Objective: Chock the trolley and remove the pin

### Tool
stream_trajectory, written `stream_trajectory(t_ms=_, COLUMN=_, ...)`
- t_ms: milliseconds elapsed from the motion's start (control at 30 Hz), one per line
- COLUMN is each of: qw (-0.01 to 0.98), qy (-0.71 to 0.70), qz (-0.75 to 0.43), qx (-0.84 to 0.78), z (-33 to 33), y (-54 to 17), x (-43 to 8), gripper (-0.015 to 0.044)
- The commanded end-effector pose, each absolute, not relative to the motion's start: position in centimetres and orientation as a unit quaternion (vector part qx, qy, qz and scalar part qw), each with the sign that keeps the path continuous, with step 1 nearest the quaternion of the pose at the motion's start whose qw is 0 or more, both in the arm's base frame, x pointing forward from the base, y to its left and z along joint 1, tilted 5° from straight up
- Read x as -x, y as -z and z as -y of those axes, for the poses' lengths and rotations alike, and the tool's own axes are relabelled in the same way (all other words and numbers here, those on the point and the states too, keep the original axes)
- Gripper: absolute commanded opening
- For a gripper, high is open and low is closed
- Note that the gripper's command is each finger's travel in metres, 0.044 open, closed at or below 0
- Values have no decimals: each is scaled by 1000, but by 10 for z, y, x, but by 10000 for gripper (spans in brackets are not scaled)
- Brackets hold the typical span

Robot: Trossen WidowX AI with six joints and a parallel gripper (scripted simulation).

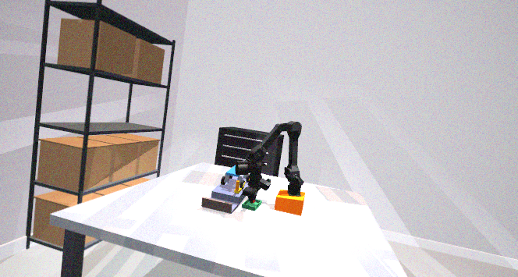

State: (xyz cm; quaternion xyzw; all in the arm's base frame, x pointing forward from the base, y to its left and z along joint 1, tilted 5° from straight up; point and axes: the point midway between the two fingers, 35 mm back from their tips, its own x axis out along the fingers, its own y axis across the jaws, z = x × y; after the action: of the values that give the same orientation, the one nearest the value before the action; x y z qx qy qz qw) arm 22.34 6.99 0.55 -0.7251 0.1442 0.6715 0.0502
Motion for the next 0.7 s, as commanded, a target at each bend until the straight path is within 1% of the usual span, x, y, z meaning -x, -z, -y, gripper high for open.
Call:
stream_trajectory(t_ms=0, qw=52, qy=-670, qz=-146, qx=726, z=-72, y=-5, x=-226, gripper=190)
stream_trajectory(t_ms=500, qw=52, qy=-670, qz=-146, qx=726, z=-74, y=-5, x=-229, gripper=190)
stream_trajectory(t_ms=667, qw=50, qy=-672, qz=-145, qx=724, z=-73, y=-4, x=-227, gripper=321)
